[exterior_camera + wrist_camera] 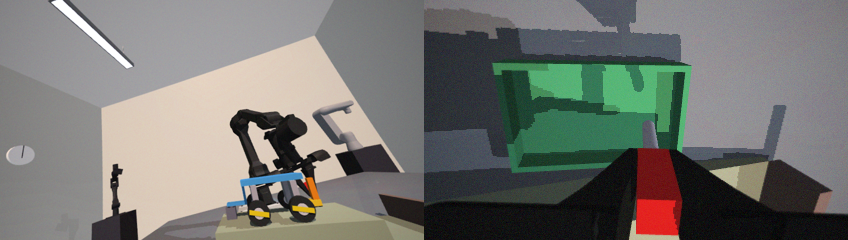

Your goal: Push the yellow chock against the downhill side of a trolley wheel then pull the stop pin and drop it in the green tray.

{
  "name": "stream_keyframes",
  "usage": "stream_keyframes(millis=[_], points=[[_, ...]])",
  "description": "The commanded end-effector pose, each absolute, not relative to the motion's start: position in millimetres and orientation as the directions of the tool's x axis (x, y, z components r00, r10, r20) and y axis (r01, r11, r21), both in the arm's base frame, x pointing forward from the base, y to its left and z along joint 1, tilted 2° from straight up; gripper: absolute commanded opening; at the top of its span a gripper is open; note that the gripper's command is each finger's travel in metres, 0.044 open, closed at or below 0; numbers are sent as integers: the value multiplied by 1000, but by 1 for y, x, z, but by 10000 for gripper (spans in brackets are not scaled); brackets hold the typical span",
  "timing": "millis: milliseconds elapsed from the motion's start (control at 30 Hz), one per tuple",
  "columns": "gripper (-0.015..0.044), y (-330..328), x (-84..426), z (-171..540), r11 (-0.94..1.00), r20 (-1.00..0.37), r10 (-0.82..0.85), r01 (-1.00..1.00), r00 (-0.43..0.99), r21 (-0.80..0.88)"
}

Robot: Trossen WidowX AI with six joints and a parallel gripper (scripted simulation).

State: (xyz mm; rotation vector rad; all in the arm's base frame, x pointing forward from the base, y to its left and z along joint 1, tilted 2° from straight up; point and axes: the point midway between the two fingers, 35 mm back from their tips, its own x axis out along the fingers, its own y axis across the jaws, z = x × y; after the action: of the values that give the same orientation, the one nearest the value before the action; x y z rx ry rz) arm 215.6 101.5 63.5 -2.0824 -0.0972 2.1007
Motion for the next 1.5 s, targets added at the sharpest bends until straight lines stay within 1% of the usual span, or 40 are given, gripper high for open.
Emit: stream_keyframes(millis=[0, 167, 400, 433, 1467], points=[[0, 109, 215, 52, -980, -983, 182, -85, -7, -180], [0, 113, 215, 46, -980, -983, 182, -85, -7, -181], [184, 109, 215, 45, -980, -983, 182, -85, -7, -180], [190, 108, 215, 45, -980, -983, 182, -85, -7, -180], [190, 86, 213, 34, -980, -984, 180, -86, -7, -178]])
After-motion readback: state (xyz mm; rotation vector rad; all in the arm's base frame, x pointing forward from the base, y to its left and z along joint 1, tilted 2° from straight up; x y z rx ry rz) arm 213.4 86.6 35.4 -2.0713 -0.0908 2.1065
